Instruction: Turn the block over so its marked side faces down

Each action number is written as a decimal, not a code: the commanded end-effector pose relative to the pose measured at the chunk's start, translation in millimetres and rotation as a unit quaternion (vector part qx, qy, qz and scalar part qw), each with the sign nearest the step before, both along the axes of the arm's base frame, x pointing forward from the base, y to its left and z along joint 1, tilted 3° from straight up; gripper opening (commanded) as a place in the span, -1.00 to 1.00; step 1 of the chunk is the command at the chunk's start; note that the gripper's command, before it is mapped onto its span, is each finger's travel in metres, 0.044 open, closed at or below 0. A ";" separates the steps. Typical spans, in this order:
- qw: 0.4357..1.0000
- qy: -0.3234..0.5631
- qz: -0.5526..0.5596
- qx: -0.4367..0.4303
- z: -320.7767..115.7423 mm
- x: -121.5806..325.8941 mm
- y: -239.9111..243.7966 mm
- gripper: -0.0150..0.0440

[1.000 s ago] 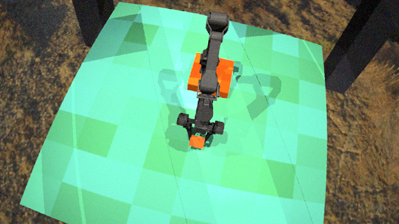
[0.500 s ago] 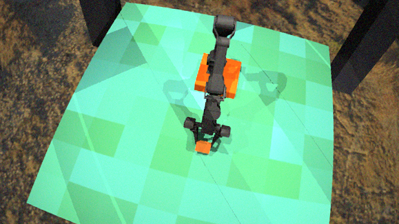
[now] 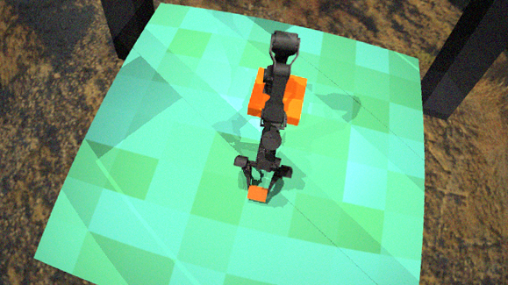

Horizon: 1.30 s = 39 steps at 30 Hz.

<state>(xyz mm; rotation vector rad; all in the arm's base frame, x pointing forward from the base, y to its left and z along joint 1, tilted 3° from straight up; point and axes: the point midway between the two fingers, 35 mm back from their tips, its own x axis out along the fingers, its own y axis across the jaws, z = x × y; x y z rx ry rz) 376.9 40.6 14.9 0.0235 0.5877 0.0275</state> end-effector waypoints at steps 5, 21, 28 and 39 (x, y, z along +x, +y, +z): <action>1.000 -0.028 0.000 -0.003 -16.9 -8.3 -0.3 -0.49; 0.992 -0.127 -0.006 0.001 -11.2 -28.5 -3.0 -0.49; 0.991 -0.136 -0.006 0.002 -8.0 -29.9 -3.3 -0.49; 0.991 -0.136 -0.006 0.002 -8.0 -29.9 -3.3 -0.49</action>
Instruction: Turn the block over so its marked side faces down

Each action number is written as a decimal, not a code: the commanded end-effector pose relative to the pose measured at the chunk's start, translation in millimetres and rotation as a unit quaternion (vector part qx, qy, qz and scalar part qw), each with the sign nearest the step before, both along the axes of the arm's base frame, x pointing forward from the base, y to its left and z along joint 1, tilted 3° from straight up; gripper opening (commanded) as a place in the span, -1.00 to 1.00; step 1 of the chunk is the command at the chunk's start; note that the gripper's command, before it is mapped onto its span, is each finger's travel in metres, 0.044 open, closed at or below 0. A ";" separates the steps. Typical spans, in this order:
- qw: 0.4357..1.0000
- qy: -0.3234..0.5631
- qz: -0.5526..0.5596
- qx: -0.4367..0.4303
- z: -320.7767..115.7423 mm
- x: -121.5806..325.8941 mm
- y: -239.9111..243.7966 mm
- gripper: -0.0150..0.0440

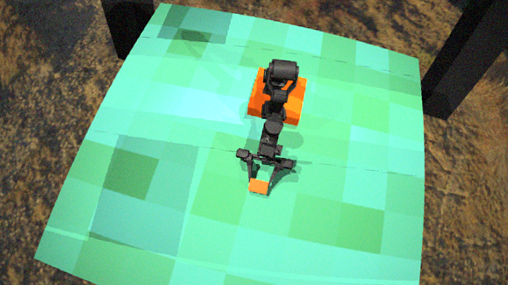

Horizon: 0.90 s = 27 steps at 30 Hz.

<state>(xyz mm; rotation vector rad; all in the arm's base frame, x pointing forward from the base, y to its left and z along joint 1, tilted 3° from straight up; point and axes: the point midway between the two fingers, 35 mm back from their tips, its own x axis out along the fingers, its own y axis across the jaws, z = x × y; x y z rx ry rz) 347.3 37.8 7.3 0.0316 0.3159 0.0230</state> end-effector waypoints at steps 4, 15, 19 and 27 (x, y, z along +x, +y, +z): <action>1.000 0.000 -0.001 -0.002 -0.4 -0.2 -0.4 -0.22; 1.000 0.000 -0.001 -0.002 -0.4 -0.2 -0.4 0.75; 1.000 0.000 -0.001 -0.002 -0.4 -0.2 -0.4 1.00; 1.000 0.000 -0.001 -0.002 -0.4 -0.2 -0.4 1.00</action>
